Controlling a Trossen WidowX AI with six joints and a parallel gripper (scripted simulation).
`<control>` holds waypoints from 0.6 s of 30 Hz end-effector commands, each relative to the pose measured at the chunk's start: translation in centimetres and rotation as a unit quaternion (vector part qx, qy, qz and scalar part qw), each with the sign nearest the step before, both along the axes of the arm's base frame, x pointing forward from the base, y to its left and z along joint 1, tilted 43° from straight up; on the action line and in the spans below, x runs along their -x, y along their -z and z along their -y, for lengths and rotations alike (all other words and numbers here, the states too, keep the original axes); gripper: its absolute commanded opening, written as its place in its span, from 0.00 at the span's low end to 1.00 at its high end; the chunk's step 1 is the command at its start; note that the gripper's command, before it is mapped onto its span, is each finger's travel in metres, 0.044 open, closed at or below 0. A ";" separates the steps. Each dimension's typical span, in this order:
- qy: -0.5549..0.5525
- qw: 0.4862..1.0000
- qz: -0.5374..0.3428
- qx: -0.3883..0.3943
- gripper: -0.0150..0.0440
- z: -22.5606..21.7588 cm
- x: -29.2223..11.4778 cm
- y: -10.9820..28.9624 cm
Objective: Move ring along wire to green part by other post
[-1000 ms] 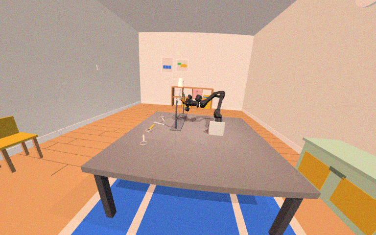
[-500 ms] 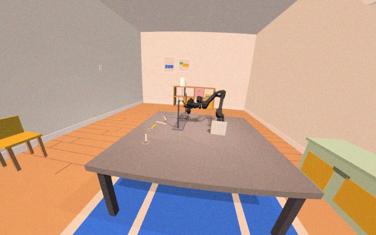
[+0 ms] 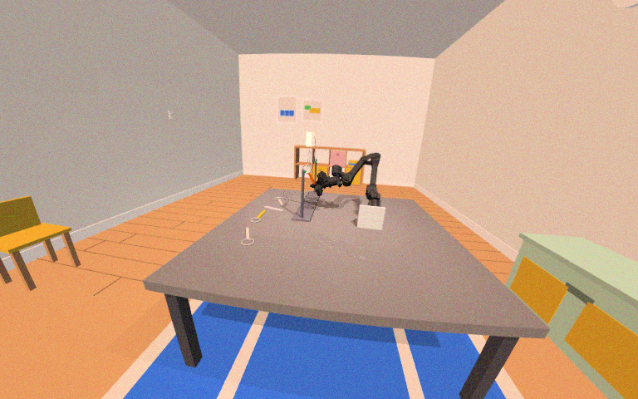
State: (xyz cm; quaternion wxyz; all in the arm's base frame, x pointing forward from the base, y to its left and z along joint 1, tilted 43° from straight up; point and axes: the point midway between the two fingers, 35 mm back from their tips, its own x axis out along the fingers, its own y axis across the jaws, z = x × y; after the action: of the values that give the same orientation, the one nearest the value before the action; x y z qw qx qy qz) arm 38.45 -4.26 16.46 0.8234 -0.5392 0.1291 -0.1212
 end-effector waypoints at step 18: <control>0.007 0.987 -0.018 -0.160 0.00 -3.4 0.6 5.0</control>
State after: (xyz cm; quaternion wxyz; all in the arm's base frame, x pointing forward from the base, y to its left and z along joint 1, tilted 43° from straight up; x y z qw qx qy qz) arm 38.04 -1.33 12.23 0.8891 -0.4185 0.1580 -0.0967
